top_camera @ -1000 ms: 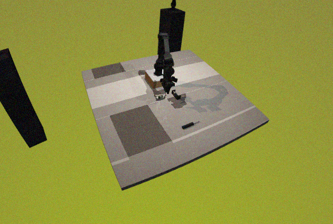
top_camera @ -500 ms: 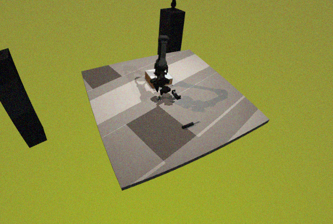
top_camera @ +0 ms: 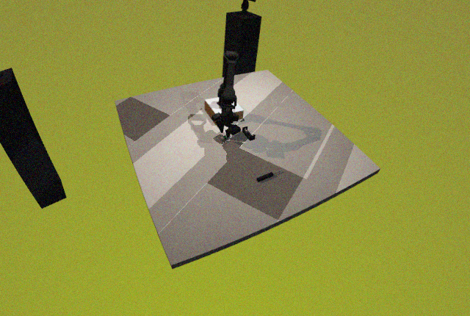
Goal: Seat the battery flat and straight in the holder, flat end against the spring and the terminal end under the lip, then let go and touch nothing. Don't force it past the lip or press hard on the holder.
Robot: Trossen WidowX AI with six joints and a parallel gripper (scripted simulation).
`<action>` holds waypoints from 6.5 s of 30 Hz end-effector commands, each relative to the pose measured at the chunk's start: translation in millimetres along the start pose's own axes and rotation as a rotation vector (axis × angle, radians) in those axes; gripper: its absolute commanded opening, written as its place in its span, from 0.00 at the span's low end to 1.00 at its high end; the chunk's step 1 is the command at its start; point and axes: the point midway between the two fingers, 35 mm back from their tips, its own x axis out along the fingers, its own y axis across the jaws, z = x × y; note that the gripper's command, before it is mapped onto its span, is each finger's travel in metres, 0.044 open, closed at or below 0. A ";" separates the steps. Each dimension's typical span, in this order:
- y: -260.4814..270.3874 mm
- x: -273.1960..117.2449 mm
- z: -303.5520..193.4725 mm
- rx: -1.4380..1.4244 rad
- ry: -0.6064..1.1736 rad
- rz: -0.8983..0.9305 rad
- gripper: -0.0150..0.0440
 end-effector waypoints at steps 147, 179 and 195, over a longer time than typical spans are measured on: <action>-64.1 5.9 137.6 1.805 -0.316 -0.384 0.38; -46.0 13.1 142.4 1.793 -0.381 -0.465 0.38; -36.5 13.4 144.8 1.794 -0.377 -0.451 0.38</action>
